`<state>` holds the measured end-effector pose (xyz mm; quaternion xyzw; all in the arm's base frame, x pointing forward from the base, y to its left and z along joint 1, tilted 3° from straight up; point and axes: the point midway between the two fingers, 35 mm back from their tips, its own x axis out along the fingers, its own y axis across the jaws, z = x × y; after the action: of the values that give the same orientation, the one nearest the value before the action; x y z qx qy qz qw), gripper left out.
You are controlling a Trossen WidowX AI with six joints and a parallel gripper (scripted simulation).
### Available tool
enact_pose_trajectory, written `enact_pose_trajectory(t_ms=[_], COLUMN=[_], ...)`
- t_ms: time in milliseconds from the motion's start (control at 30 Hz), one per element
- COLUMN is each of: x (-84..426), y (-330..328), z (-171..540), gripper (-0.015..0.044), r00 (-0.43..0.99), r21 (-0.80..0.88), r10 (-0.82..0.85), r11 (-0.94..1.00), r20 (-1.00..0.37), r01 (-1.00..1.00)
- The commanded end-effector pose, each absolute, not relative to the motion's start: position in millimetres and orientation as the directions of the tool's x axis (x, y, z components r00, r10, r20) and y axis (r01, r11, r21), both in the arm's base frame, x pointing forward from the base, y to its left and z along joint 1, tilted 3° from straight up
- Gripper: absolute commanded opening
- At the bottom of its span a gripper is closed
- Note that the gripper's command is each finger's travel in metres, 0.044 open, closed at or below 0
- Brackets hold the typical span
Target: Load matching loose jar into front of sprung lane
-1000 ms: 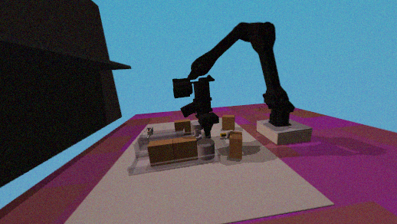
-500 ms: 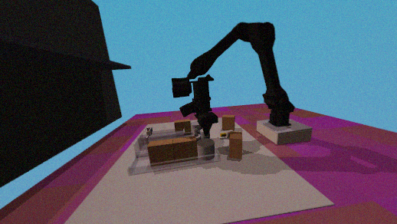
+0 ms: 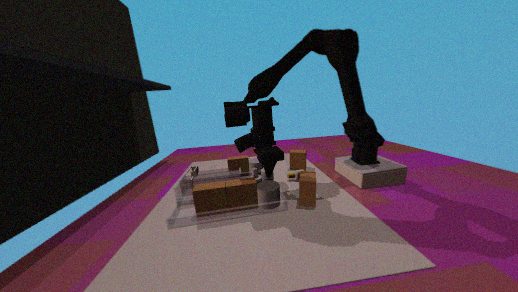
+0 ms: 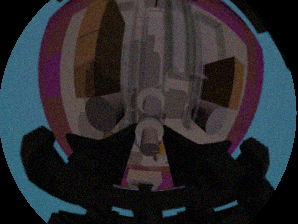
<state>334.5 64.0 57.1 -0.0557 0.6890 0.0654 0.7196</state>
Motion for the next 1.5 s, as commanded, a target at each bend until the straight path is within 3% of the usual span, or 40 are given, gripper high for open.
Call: enact_pose_trajectory(t_ms=[0, 1467], x=[341.1, 343.6], y=[65.5, 65.9], z=[60.1, 57.8], gripper=[0.0000, 0.0000], r00=[0.068, 0.068], r21=[0.012, 0.012], r10=[0.024, 0.024], r11=[0.985, 0.985], r20=[-0.997, -0.997], r01=[-0.173, -0.173])
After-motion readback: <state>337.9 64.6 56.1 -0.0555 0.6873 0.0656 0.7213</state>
